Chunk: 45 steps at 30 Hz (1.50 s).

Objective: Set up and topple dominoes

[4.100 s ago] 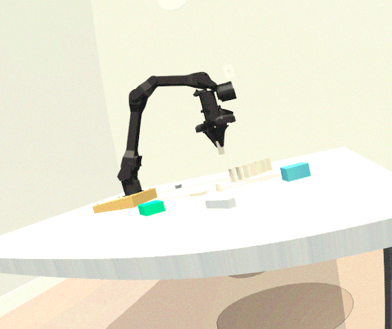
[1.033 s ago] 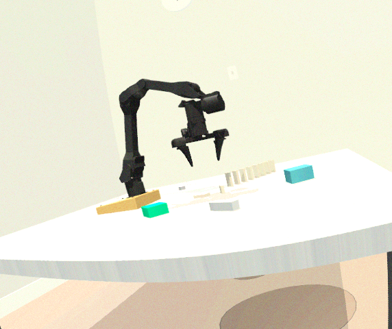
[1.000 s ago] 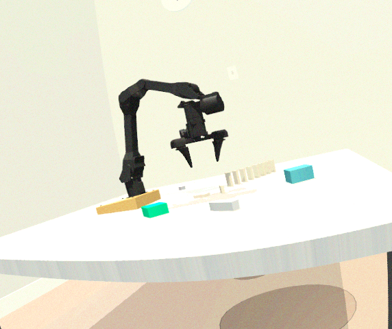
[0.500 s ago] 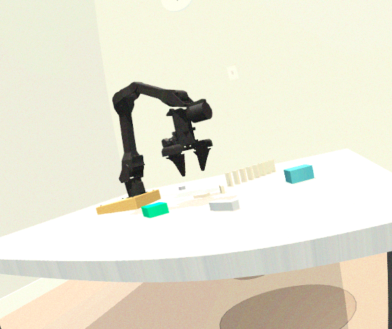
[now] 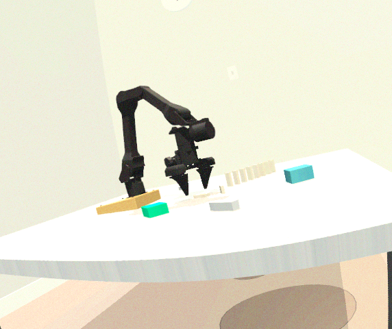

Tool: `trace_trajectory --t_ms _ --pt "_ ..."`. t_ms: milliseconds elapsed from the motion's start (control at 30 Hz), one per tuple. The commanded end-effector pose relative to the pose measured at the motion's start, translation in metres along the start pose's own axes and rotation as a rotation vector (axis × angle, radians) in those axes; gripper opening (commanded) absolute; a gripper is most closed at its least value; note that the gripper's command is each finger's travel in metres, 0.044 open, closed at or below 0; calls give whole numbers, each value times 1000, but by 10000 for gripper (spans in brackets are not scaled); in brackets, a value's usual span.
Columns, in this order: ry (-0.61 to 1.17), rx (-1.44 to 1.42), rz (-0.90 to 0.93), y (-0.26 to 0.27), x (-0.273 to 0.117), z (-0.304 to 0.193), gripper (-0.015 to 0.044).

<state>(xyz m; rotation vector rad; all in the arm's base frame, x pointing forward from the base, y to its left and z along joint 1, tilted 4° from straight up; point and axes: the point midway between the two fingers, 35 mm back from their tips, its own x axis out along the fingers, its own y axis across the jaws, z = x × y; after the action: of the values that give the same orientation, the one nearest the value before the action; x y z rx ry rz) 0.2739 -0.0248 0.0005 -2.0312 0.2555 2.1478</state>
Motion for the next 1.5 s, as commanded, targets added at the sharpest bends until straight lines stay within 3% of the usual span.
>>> trace_trajectory --t_ms 0,433,867,1200,1467 --pt "3 -6 4 1 5 0 440" --pt "3 -6 4 1 18 1 440" --pt "3 -6 4 1 18 1 107" --pt "3 -6 4 1 16 1 107" --pt "3 -6 4 -2 -65 -3 107"
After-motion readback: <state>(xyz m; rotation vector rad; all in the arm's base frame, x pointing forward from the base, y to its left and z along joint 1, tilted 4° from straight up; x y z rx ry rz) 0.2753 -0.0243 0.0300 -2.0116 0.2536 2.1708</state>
